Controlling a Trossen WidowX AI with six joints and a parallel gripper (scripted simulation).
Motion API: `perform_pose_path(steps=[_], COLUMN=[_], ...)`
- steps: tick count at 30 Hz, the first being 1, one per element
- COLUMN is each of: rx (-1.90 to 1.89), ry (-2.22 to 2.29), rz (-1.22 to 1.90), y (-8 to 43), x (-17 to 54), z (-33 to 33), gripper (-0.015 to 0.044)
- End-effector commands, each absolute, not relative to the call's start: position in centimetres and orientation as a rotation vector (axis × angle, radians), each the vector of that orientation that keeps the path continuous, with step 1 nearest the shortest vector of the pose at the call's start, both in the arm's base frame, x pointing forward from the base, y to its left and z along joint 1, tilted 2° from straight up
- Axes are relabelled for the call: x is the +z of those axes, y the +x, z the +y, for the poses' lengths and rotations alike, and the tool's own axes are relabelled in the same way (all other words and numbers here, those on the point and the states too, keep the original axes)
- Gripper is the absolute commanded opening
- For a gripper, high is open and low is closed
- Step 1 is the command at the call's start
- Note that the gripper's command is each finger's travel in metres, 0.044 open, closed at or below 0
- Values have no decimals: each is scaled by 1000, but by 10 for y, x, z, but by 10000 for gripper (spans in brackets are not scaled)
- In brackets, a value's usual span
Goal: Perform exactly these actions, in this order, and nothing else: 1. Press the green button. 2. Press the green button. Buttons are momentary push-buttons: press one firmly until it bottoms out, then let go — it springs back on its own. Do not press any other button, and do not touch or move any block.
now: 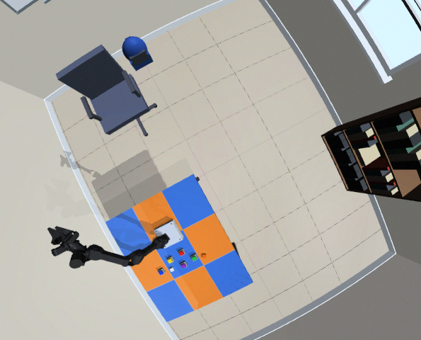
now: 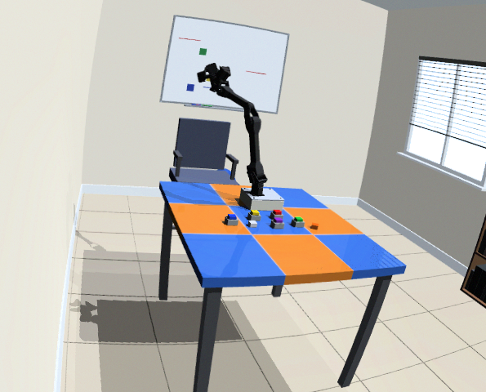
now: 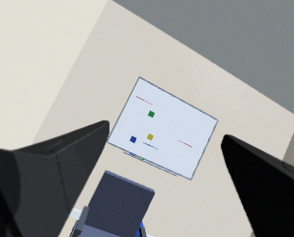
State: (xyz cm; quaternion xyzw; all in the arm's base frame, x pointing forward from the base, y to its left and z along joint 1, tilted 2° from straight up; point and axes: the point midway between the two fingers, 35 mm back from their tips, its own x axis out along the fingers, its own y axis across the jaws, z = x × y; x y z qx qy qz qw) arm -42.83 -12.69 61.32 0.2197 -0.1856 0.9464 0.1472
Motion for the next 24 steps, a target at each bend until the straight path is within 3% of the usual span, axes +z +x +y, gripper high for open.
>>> perform_pose_path(steps=[1,12,24], rx=[2735,3296,3832], ry=[632,586,435], rz=[-533,-530,-609], y=[-428,-361,-215], x=[612,554,487], z=[-131,-313,-446], gripper=[400,400,400])
